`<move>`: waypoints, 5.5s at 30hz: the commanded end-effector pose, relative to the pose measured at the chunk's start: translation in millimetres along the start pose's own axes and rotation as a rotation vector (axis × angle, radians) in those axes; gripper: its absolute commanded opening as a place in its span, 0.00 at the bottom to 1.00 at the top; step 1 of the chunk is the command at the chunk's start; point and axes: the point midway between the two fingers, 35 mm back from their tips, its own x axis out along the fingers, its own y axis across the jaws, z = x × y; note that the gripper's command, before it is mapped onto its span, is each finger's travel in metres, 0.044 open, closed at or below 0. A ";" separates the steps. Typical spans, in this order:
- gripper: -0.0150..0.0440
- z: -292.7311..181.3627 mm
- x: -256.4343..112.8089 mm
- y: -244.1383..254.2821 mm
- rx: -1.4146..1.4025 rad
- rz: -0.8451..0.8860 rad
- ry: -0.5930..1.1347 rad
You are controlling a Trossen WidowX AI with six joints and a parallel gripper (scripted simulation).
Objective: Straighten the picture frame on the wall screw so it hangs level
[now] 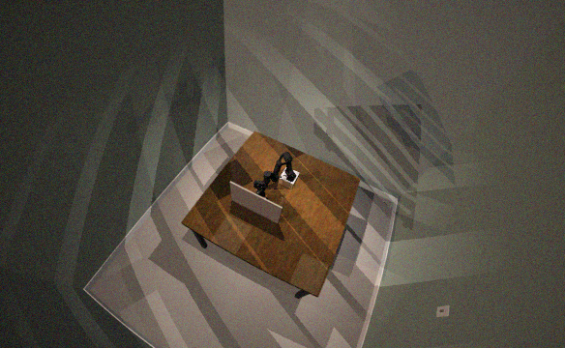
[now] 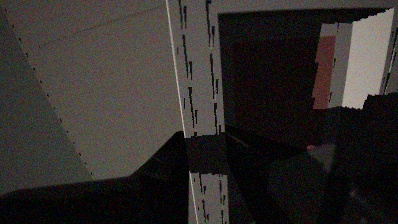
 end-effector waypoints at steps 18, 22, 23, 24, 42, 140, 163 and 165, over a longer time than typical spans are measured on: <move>0.25 -2.4 0.7 2.5 -0.009 0.009 0.003; 0.25 -2.8 0.7 1.7 -0.009 0.009 0.003; 0.25 -3.0 0.7 1.5 -0.009 0.009 0.003; 0.25 -3.1 0.7 1.3 -0.009 0.009 0.003; 0.25 -7.8 0.7 3.4 -0.009 0.009 0.003; 0.52 -8.0 1.2 -7.9 -0.167 0.003 0.007; 0.69 2.0 -102.0 -4.9 0.024 -0.003 -0.013; 0.69 6.7 -116.0 3.5 0.034 0.008 -0.014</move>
